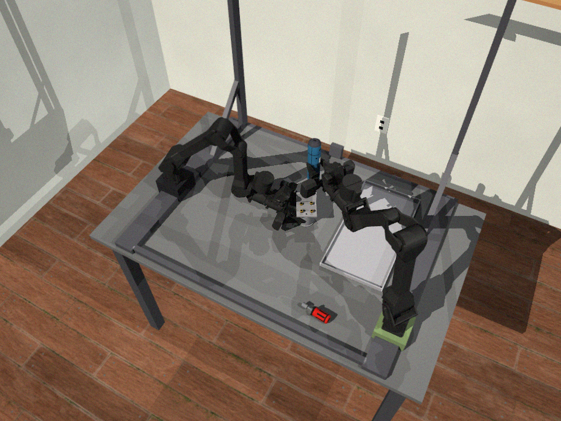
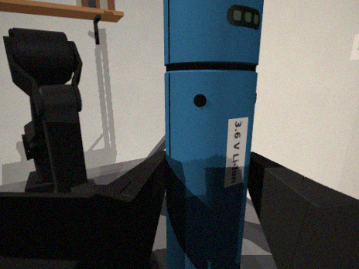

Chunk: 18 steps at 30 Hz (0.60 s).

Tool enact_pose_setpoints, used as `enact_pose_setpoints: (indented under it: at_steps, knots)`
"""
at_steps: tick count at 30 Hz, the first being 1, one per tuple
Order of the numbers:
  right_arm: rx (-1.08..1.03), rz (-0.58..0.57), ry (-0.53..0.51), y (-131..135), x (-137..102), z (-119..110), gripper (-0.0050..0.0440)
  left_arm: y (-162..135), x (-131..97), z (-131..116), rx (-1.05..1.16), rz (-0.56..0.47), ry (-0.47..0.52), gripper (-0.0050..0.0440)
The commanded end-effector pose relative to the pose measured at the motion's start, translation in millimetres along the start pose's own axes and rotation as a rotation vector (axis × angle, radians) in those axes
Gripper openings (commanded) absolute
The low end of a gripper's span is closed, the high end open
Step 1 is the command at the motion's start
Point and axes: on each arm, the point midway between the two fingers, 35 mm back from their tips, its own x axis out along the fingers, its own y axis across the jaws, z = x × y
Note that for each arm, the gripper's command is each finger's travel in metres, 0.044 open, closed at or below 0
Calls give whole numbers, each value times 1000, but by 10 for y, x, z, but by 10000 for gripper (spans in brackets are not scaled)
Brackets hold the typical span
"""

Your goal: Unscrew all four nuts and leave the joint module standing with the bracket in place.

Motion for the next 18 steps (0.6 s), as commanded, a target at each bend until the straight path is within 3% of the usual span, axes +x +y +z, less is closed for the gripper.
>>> enact_pose_setpoints:
  at_steps: [1, 5, 18]
  knots:
    - [3, 1, -38, 4, 11, 158, 242, 2, 1, 593, -7, 4, -91, 162]
    - [3, 1, -38, 4, 11, 158, 242, 3, -11, 664, -7, 4, -91, 162]
    - [3, 1, -38, 4, 11, 158, 242, 3, -4, 546, -6, 2, -70, 162]
